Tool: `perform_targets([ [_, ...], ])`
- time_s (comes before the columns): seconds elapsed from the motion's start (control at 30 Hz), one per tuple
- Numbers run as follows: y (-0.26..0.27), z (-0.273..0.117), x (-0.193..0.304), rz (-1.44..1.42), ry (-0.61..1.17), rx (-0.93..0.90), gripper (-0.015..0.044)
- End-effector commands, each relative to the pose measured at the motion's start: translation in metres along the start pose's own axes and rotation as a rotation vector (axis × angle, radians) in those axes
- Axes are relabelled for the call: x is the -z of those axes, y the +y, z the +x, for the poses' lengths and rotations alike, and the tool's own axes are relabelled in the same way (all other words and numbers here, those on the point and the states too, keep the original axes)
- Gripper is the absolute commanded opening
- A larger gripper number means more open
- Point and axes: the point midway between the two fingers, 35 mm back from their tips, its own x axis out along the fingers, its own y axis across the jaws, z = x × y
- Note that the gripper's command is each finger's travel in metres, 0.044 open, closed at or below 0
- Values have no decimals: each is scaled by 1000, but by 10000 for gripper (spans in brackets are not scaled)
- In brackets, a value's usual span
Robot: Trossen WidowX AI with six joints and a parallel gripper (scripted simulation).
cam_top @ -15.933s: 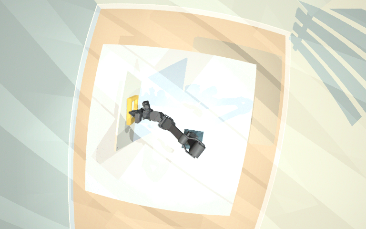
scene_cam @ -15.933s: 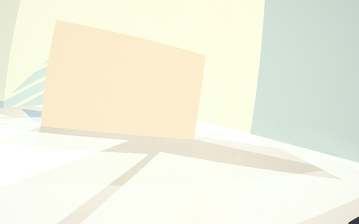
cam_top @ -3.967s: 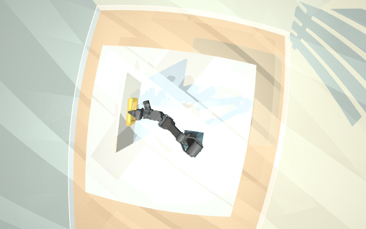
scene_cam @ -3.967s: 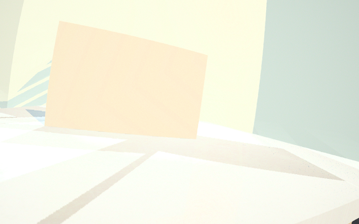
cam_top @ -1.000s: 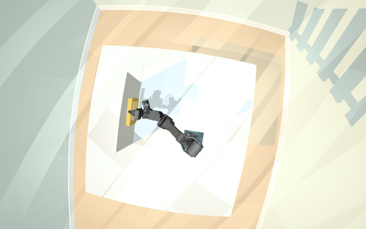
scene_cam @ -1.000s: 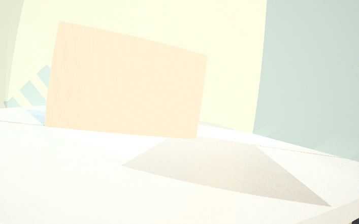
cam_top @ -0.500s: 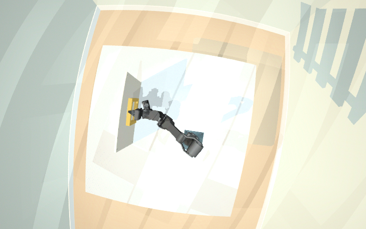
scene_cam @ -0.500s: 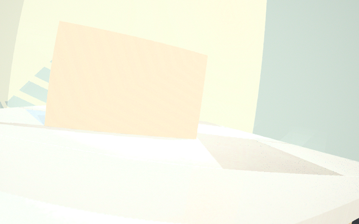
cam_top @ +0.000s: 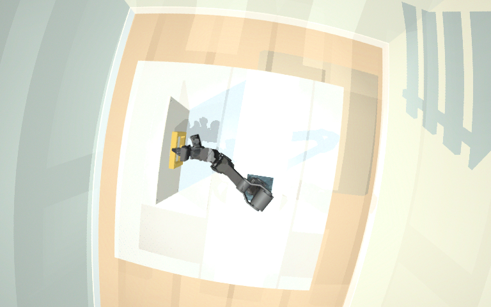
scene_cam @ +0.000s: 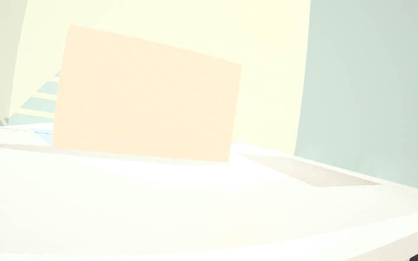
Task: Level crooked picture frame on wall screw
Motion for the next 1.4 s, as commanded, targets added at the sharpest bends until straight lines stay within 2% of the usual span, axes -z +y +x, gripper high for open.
perform_targets([
  [0.0, 5, 0, -1, -4, -1, -12, 0],
  [1.37, 8, 0, -1, -4, -1, -12, 0],
])
